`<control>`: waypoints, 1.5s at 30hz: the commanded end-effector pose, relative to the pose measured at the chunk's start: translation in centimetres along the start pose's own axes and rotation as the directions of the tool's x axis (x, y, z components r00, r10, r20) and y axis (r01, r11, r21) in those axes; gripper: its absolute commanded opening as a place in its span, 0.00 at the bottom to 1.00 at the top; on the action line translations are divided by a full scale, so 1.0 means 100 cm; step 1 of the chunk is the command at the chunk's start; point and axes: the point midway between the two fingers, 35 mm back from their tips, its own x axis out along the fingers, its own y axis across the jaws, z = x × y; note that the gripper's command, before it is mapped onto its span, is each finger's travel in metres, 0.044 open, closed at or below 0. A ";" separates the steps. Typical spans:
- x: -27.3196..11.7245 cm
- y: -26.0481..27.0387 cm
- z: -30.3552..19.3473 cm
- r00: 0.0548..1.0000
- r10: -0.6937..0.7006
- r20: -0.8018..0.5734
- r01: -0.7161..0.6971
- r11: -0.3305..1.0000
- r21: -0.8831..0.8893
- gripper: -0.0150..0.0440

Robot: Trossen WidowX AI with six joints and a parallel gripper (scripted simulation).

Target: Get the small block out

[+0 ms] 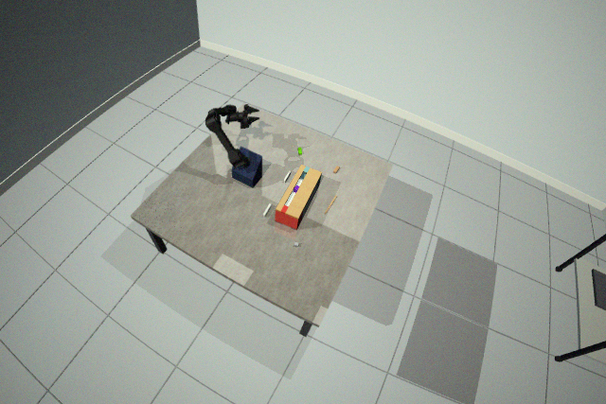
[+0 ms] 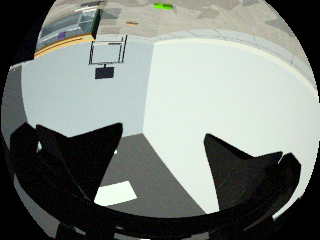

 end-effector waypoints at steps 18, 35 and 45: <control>0.182 0.140 0.013 0.663 0.420 0.620 -0.706 0.628 0.329 0.93; 0.236 0.361 0.114 -0.112 0.357 0.927 -0.945 -0.328 0.012 0.93; 0.224 0.405 0.143 -0.269 0.273 0.923 -0.856 -0.507 -0.099 0.93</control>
